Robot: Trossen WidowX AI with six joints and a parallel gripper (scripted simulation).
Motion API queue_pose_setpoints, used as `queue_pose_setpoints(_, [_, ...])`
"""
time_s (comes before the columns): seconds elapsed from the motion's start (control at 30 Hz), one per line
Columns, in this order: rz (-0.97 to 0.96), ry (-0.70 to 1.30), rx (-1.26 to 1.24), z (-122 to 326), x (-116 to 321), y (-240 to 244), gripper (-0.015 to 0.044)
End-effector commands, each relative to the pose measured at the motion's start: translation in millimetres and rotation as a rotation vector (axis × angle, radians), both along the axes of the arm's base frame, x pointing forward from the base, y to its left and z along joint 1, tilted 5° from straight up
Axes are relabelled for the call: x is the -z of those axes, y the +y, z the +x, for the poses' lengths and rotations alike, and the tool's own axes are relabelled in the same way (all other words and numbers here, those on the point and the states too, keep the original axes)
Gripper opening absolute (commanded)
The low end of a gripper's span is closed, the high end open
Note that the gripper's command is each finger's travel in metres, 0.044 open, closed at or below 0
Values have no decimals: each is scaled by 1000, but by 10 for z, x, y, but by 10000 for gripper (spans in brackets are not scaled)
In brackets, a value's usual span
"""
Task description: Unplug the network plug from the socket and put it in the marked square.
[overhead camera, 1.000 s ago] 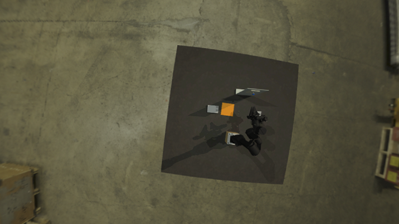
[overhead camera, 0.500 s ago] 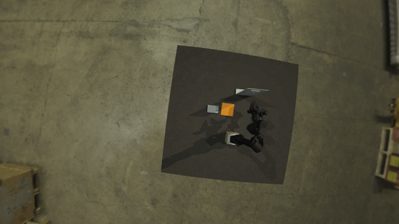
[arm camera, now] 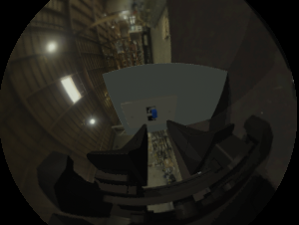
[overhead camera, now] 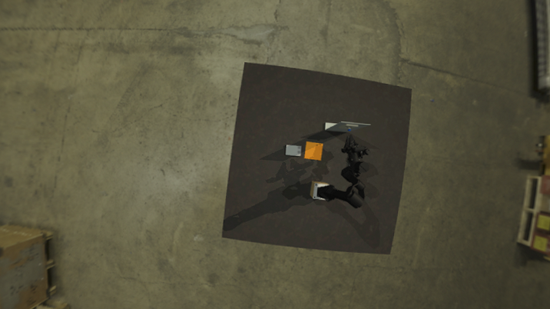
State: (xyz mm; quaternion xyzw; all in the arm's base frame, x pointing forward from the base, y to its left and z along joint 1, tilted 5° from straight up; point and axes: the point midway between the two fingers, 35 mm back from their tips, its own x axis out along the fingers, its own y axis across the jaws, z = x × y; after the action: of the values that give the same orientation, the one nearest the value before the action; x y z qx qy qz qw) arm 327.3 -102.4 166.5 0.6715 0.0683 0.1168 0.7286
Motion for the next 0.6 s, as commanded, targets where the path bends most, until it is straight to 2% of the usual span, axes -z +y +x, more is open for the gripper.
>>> queue_pose_setpoints(0.0, [-5,-3,2,73,-12,-6,156])
queue_pose_setpoints(0.57, [0,-3,3,344,-35,8,156])
